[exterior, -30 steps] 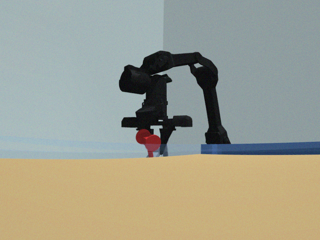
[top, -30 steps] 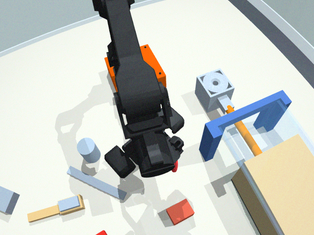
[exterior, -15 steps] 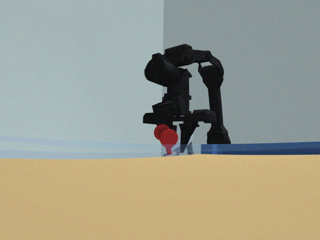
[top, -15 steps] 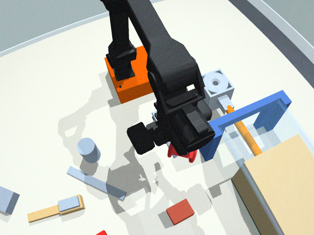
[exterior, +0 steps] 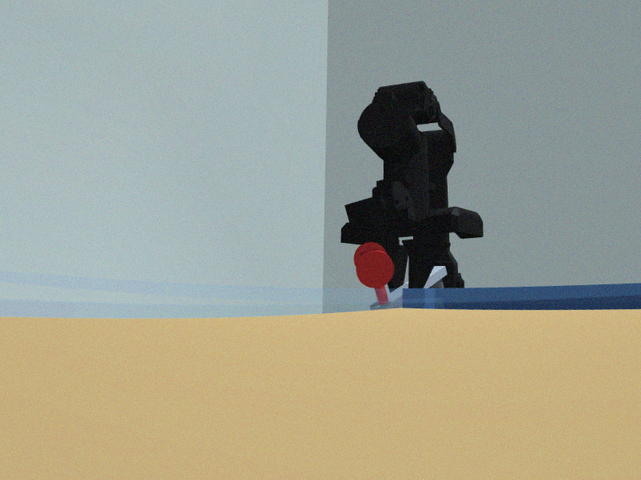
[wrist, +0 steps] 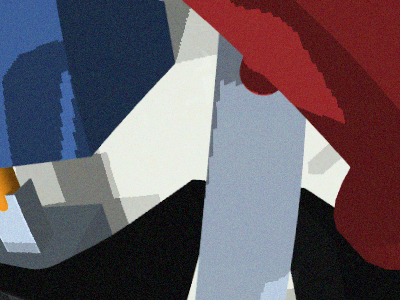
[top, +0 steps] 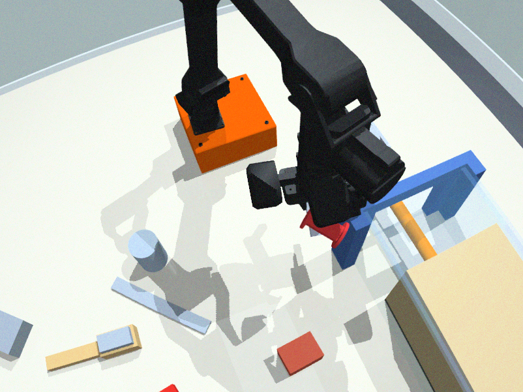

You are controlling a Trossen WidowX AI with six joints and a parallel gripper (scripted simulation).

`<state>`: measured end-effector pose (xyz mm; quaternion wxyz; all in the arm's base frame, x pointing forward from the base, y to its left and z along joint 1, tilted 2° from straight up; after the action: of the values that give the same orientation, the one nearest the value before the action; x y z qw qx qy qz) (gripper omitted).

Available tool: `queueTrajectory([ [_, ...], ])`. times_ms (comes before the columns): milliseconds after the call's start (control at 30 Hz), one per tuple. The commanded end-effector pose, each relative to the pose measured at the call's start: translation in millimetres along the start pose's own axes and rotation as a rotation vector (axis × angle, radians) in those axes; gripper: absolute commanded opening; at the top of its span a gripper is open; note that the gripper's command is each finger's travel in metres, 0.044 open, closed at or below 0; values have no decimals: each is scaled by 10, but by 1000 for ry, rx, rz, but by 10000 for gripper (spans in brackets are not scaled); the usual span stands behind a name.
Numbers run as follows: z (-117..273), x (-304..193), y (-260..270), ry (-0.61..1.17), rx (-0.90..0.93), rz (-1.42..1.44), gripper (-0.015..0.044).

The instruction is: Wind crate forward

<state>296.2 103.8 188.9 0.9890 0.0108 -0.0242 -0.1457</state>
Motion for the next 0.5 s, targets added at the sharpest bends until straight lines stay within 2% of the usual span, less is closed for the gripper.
queueTrajectory([
  [0,70,-95,82,-27,9,-64,0],
  [167,253,-171,193,-85,51,-43,0],
  [467,273,-273,311,-118,64,-90,0],
])
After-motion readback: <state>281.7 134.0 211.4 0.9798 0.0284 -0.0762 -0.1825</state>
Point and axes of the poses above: the point midway between the two fingers, 35 mm back from their tips, its own z axis back along the fingers, its own y axis across the jaws, x = y × z, the point moved 6 cm from there along z, back along the fingers, and after that the axes turned 8 degrees about -z, right-handed, at the moved point
